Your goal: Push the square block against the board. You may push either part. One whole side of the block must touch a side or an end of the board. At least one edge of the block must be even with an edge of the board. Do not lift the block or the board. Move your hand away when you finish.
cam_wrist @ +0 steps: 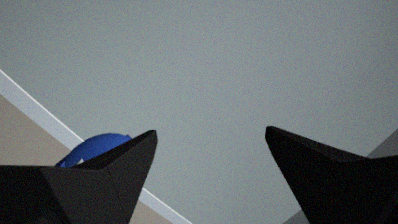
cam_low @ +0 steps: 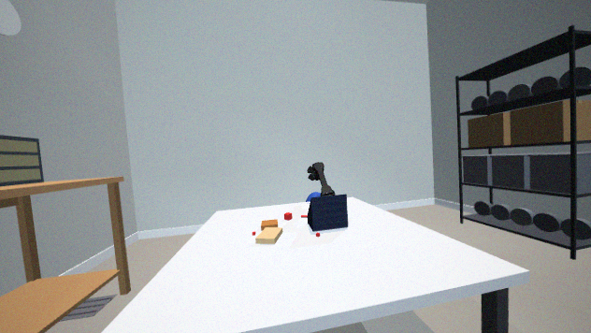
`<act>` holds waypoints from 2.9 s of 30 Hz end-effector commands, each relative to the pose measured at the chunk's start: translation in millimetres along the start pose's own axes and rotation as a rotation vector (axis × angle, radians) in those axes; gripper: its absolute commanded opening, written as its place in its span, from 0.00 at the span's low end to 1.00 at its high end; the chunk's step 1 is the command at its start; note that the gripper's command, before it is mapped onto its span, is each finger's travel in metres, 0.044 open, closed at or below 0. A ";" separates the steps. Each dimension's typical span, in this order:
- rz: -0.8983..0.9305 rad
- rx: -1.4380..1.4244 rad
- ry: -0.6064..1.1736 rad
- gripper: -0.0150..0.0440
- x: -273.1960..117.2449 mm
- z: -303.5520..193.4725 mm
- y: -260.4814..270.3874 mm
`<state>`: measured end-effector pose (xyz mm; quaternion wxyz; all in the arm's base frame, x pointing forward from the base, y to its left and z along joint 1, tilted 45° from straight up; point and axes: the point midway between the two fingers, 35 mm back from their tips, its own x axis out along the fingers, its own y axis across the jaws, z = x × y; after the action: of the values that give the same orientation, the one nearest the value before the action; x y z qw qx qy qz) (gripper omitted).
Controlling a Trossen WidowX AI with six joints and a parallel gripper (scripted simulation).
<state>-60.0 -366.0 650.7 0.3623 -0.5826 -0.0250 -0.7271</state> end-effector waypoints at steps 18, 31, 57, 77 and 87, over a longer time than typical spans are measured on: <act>0.210 0.418 0.182 0.25 -17.0 7.3 104.1; 0.419 0.742 0.396 0.25 -58.5 39.9 203.0; 0.862 1.164 1.014 0.25 -245.9 176.4 355.1; 1.037 0.974 1.608 0.25 -492.7 277.6 344.7; 0.975 0.699 1.649 0.25 -614.8 292.6 263.4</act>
<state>382.3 -167.9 131.3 0.6884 0.3252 0.2433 -0.6009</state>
